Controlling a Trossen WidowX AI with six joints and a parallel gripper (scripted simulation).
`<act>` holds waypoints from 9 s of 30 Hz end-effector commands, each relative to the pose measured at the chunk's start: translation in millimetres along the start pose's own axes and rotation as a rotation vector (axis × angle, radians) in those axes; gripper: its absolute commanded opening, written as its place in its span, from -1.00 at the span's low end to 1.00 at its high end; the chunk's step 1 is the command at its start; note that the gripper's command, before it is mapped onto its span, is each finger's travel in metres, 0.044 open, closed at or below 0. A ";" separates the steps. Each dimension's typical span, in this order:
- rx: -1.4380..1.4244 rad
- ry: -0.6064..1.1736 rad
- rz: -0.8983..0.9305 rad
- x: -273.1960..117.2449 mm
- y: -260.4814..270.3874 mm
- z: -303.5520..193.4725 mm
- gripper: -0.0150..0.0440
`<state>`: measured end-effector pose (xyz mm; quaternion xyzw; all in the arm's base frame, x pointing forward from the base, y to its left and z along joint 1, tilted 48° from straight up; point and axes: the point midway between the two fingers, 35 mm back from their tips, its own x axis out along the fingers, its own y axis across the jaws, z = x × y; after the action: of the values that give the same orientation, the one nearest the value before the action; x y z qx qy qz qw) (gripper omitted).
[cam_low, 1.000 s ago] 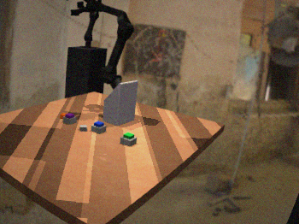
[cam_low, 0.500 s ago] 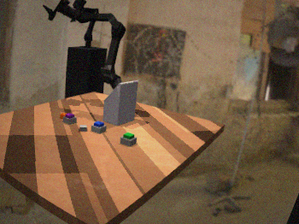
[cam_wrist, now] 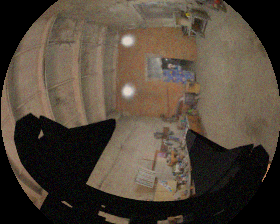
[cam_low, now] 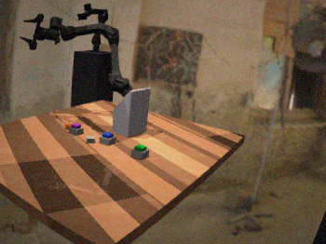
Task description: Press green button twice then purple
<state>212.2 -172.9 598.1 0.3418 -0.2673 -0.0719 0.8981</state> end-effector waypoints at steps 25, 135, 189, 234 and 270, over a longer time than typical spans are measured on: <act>0.327 0.676 -0.683 71.3 -206.7 -345.2 0.86; -1.455 1.693 -1.125 -391.3 -360.3 -642.6 -0.42; -1.454 1.693 -1.124 -388.9 -348.5 -643.9 -0.42; -1.455 1.693 -1.125 -391.3 -360.3 -642.6 -0.42; -1.396 1.726 -1.099 -241.7 -264.5 -490.2 -0.42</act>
<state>291.0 23.4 -22.7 -0.1961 0.6860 -0.3190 0.6238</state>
